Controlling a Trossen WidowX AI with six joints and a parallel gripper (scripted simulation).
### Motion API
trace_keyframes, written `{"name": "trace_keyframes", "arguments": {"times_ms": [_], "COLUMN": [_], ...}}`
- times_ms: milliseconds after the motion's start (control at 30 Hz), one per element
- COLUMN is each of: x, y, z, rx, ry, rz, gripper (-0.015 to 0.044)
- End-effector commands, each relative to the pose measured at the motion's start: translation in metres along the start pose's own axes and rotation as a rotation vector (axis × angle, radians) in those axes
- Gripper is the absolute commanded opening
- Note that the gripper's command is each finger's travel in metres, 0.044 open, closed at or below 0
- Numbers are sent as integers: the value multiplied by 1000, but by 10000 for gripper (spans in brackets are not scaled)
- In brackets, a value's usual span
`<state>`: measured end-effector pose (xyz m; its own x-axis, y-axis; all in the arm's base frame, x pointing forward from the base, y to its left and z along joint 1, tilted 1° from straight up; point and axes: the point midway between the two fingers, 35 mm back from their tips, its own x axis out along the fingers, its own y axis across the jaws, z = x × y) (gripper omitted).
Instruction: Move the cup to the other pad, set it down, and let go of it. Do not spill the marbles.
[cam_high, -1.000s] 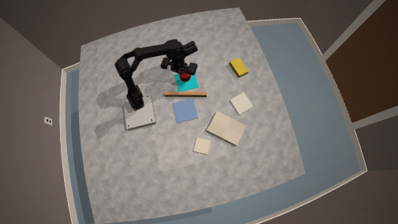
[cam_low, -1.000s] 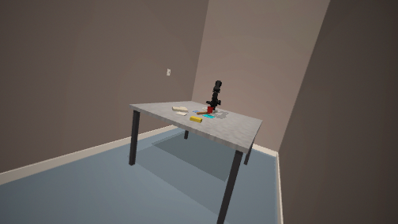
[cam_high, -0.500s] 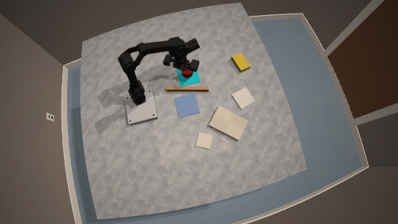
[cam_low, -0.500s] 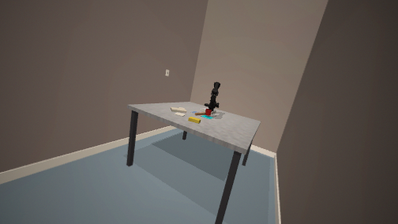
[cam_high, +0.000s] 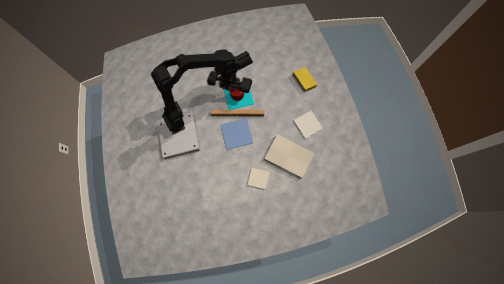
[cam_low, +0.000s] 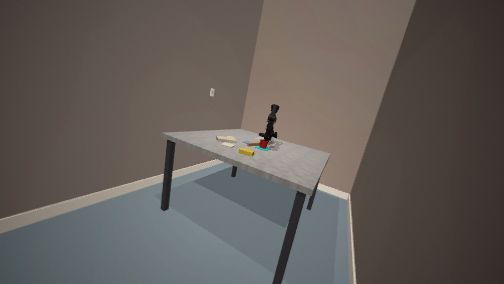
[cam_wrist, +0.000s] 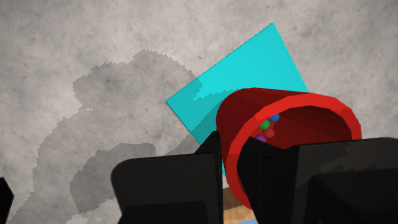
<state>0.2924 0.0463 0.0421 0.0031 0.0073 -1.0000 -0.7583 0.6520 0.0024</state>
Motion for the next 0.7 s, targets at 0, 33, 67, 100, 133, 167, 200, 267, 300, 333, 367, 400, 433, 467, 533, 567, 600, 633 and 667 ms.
{"name": "trace_keyframes", "arguments": {"times_ms": [0,33,67,100,133,167,200,267,300,333,367,400,433,467,533,567,600,633,667], "x": [-1,-1,-1,-1,-1,-1,-1,-1,-1,-1,-1,-1,-1,-1,-1,-1,-1,-1,-1], "y": [0,0,0,0,0,0,0,0,0,0,0,0,0,0,0,0,0,0,0], "z": [0,0,0,0,0,0,0,0,0,0,0,0,0,0,0,0,0,0,0], "rx": [0,0,0,0,0,0,0,0,0,0,0,0,0,0,0,0,0,0,0], "ry": [-1,-1,-1,-1,-1,-1,-1,-1,-1,-1,-1,-1,-1,-1,-1,-1,-1,-1,-1], "rz": [-1,-1,-1,-1,-1,-1,-1,-1,-1,-1,-1,-1,-1,-1,-1,-1,-1,-1,-1], "gripper": [0,0,0,0,0,0,0,0,26,53,79,105,128,128,128,128,128,128,128]}}
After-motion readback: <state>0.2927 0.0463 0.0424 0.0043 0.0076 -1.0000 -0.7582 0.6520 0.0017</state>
